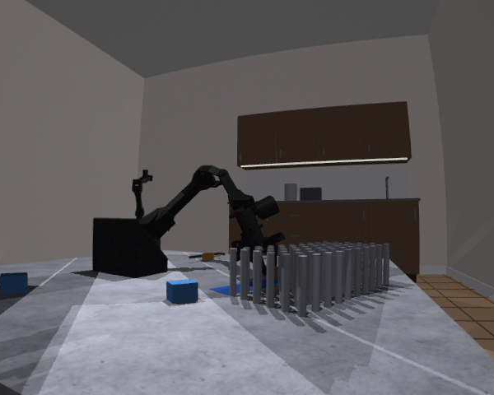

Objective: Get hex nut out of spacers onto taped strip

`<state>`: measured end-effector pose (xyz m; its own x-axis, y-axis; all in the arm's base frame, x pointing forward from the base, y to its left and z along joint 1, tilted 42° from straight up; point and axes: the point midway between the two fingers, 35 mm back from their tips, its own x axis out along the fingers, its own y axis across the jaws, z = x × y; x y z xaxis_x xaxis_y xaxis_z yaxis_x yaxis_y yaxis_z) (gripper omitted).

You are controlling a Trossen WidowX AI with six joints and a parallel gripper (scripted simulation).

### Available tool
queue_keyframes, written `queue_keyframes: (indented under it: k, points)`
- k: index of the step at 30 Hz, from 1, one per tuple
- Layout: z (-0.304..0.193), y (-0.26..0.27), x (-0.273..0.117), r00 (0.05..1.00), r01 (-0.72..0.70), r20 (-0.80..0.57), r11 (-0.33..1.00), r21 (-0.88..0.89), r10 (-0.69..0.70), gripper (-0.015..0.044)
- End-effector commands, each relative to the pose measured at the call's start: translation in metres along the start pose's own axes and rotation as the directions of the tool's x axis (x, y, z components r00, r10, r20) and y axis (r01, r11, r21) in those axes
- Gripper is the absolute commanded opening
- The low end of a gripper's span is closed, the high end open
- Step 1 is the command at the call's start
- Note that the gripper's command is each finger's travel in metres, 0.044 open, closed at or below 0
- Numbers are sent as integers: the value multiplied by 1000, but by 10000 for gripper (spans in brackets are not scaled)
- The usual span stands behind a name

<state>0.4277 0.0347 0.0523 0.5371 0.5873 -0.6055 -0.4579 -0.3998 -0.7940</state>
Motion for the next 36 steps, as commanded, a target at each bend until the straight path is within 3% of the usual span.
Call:
queue_keyframes:
  k: [1,36]
  points:
    - [3,0,-1,1000,-2,-2,1000,2,2,0]
    - [24,0,-9,1000,-2,-2,1000,2,2,0]
